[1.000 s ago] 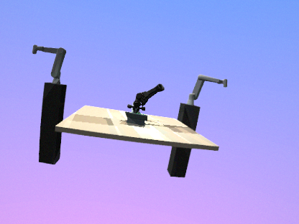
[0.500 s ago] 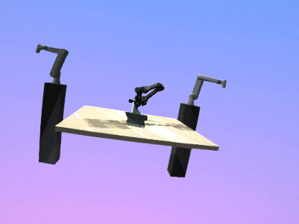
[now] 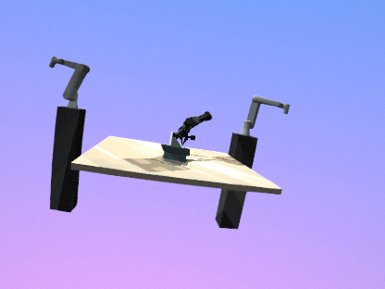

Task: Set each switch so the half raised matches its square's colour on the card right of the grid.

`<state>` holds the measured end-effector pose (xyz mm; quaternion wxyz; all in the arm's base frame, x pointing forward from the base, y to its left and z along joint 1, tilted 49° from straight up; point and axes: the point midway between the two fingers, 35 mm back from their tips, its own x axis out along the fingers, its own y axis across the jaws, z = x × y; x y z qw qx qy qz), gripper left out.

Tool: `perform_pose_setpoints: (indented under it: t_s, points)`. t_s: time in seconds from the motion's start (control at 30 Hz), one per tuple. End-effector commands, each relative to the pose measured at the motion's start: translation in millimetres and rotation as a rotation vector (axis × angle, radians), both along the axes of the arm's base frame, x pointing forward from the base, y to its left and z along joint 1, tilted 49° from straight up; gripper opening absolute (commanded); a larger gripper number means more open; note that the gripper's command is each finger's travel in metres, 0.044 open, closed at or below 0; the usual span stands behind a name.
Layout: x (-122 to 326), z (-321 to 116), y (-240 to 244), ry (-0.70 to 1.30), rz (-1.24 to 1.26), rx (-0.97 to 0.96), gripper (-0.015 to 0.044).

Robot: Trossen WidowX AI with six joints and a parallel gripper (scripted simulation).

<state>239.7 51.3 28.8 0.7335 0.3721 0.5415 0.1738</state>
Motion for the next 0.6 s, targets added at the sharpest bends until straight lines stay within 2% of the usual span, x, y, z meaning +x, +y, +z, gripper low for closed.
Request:
perform_pose_setpoints:
  t_s: [0.0,0.57]
  points:
    - [-2.1,-11.8,11.3,0.016,-0.009,0.007,0.0]
    - [3.9,-24.4,24.1,0.016,-0.009,0.008,0.0]
